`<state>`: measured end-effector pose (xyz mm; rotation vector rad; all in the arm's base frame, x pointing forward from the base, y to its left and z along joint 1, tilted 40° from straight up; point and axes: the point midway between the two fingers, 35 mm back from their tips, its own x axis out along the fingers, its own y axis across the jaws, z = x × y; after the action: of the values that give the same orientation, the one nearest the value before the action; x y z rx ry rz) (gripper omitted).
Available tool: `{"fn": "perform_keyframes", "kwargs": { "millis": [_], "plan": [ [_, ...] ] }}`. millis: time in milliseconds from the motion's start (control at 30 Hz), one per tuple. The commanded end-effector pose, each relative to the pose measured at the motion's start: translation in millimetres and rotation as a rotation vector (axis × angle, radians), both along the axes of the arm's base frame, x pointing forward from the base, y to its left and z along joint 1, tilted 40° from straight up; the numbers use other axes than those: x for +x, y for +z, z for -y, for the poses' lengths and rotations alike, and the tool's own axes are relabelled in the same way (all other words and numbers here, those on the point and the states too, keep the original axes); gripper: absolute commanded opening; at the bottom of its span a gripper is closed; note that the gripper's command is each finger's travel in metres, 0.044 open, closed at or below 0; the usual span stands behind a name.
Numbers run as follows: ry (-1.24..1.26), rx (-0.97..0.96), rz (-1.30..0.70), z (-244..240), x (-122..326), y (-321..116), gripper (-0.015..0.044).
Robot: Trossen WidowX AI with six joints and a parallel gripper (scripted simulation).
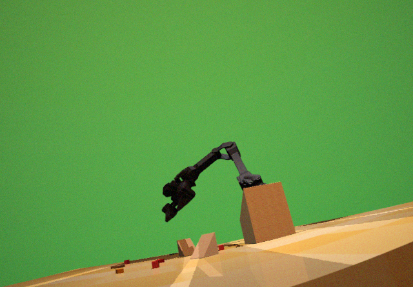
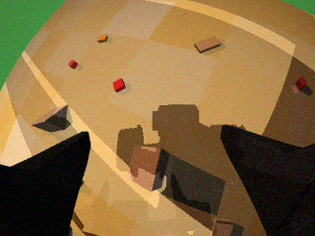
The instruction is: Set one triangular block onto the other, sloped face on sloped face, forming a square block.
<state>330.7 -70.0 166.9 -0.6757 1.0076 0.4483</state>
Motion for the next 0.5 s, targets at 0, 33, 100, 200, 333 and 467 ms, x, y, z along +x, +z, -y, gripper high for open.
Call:
{"fn": "perform_keyframes", "kwargs": {
  "millis": [0,33,100,200,333,467],
  "plan": [
    [0.816,-0.492,-0.489,22.9,-4.9,-37.6,0.0440],
    [0.877,-0.511,-0.520,24.1,-5.4,-38.9,0.0440],
    [1.000,-0.545,-0.579,26.4,-6.1,-41.0,0.0440],
    [1.086,-0.564,-0.607,27.4,-6.4,-41.8,0.0440],
    [1.086,-0.564,-0.607,27.4,-6.4,-41.8,0.0440],
    [1.086,-0.564,-0.607,27.4,-6.4,-41.8,0.0440]
  ]
}}
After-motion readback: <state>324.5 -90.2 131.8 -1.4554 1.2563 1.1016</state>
